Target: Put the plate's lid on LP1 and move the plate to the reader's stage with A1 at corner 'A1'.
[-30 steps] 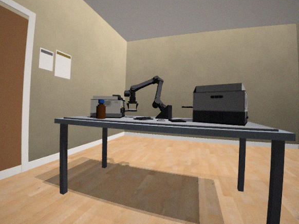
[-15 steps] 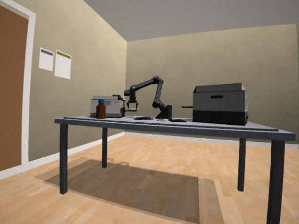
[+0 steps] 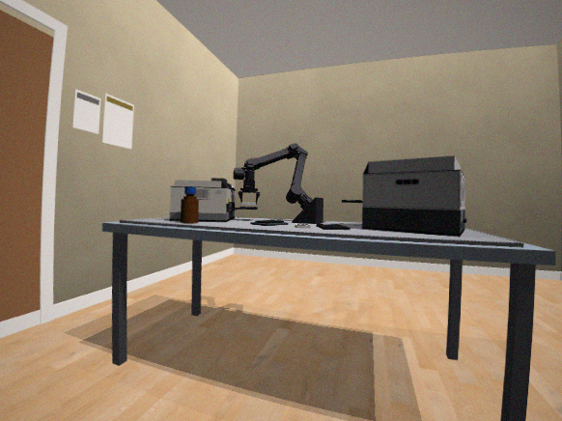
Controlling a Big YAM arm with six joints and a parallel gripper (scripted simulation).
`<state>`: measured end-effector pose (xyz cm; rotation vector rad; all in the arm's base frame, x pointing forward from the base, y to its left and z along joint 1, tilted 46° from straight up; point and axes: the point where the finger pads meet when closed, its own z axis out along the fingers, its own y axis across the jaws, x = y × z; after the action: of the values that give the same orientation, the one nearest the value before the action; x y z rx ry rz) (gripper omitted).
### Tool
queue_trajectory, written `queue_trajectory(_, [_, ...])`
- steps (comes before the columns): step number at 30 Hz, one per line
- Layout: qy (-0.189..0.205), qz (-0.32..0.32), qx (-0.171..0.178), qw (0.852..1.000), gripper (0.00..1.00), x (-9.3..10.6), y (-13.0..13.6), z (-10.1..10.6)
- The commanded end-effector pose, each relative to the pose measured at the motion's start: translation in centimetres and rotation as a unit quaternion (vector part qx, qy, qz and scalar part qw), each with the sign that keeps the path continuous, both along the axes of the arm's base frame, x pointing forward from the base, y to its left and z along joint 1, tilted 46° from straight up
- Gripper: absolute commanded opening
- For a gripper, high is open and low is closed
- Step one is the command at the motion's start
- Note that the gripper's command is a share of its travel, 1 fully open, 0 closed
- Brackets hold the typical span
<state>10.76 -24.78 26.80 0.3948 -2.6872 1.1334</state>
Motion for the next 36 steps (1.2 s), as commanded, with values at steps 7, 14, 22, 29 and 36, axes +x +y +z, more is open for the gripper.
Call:
queue_trajectory(7, [-0.012,0.002,-0.009,1.0,0.86,0.4,0.6,1.5])
queue_trajectory(14, [-0.02,-0.001,-0.016,1.0,0.86,0.3,0.7,2.4])
queue_trajectory(22, [-0.011,0.002,-0.007,1.0,0.86,0.7,0.5,2.2])
queue_trajectory(29, [-0.011,0.002,-0.007,1.0,0.86,0.8,0.8,2.5])
queue_trajectory(36, [-0.015,0.0,-0.011,1.0,0.86,0.5,1.1,2.8])
